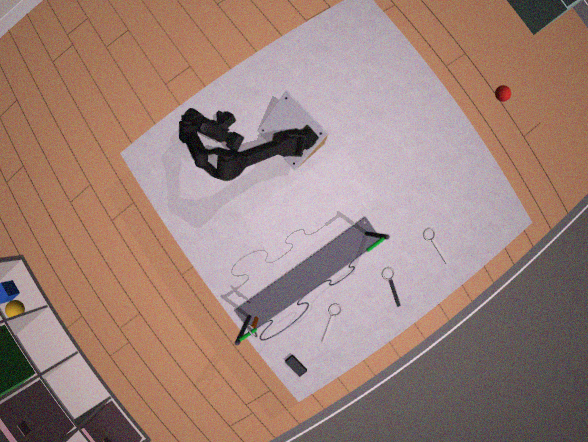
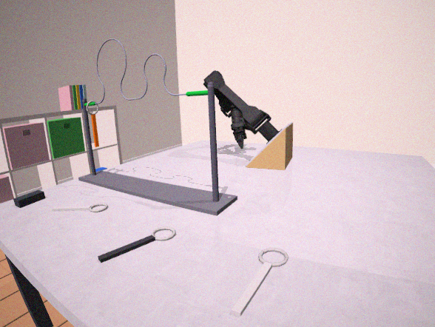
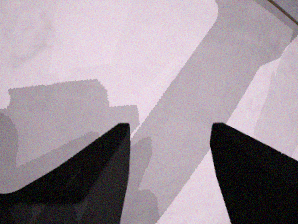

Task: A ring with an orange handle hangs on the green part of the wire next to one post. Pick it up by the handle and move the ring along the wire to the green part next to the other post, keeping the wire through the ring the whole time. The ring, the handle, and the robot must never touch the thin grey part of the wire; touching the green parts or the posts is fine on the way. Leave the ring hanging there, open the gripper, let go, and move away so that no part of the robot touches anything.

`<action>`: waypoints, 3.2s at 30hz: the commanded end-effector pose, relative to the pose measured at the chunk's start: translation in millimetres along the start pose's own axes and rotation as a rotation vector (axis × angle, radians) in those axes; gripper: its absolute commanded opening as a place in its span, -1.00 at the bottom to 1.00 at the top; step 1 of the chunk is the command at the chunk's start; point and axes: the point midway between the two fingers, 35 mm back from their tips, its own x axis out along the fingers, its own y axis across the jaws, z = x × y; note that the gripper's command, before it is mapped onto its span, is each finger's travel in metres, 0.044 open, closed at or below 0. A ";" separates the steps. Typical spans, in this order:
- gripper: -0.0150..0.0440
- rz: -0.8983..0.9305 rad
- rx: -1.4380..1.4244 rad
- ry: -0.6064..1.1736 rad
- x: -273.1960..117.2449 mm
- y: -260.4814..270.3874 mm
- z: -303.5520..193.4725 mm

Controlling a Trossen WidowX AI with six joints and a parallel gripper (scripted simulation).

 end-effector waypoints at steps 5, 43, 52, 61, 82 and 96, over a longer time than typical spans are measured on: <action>0.05 0.244 -0.457 -0.052 -17.5 25.1 -50.3; 0.05 1.179 -2.658 -0.066 -38.3 -62.3 -376.7; 0.05 1.655 -3.135 0.335 -6.7 -174.2 -443.4; 0.05 2.432 -3.243 0.867 13.4 -276.1 -459.3; 0.05 2.776 -3.139 1.030 -5.2 -370.1 -468.6; 0.05 2.777 -3.136 1.030 -2.3 -380.4 -473.7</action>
